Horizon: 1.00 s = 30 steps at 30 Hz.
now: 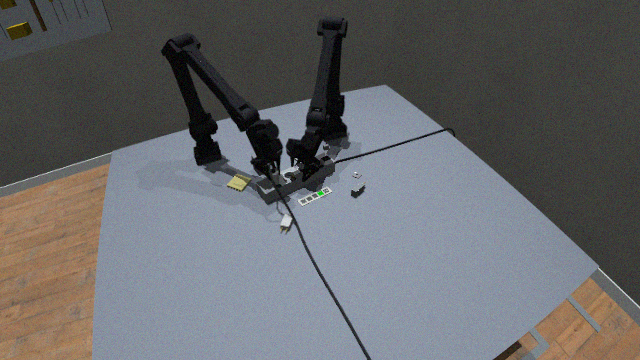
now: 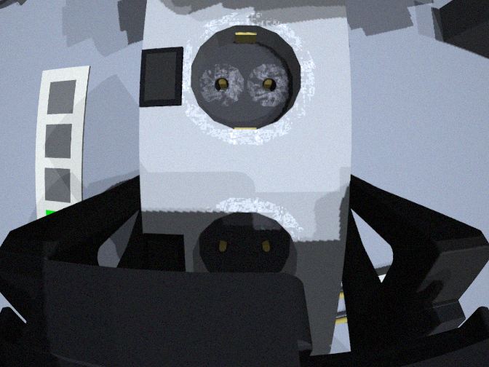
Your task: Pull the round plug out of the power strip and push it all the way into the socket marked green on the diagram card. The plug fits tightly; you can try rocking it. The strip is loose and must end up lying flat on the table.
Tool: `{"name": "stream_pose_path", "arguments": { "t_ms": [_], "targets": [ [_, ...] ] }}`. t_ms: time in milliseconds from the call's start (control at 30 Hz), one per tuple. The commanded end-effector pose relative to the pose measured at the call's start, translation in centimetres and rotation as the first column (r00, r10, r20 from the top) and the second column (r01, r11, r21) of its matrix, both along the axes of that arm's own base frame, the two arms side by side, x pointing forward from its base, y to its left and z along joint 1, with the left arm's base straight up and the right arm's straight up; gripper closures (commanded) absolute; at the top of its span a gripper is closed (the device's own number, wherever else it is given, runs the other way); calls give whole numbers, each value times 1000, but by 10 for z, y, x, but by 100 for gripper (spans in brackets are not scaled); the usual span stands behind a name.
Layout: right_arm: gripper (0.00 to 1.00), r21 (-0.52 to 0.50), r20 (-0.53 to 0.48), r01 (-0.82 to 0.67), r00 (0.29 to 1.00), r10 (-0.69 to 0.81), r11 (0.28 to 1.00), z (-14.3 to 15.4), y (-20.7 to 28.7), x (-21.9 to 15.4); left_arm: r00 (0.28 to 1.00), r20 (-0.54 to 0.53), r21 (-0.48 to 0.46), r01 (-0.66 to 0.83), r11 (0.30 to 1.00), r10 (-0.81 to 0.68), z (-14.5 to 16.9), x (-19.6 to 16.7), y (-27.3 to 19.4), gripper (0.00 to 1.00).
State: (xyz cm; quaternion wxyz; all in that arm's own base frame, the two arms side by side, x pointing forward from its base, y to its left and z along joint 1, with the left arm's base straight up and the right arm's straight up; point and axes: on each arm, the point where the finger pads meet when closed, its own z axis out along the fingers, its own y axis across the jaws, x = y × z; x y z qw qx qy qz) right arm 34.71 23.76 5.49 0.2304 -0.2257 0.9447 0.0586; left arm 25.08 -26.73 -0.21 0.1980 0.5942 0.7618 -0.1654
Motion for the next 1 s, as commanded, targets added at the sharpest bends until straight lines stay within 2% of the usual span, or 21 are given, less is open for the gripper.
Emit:
{"name": "stream_pose_path", "arguments": {
  "t_ms": [0,133,267,333,467,567,800,967],
  "targets": [
    [67,92,186,-10,983,-7,996,46,20,24,999,-40,58,-30,998,32,-22,-6,15,27],
    [67,97,200,-11,980,-8,995,47,19,23,999,-43,61,-30,998,32,-23,-7,16,27],
    [67,73,116,-5,993,-4,997,45,21,29,999,-41,59,-30,998,32,-22,-7,16,27],
    [67,73,116,-5,993,-4,997,45,21,29,999,-41,59,-30,998,32,-22,-7,16,27],
    [67,55,52,-2,999,-1,998,43,23,34,999,-40,58,-30,998,32,-22,-7,15,27],
    [67,59,73,-3,997,-2,998,44,22,32,999,-37,55,-30,998,32,-21,-6,15,27],
    [67,98,208,-12,978,-8,995,47,19,22,999,-40,59,-30,998,32,-22,-7,16,27],
    [67,93,186,-10,983,-7,996,47,20,24,999,-42,61,-30,998,32,-23,-7,16,27]
  ]
}}
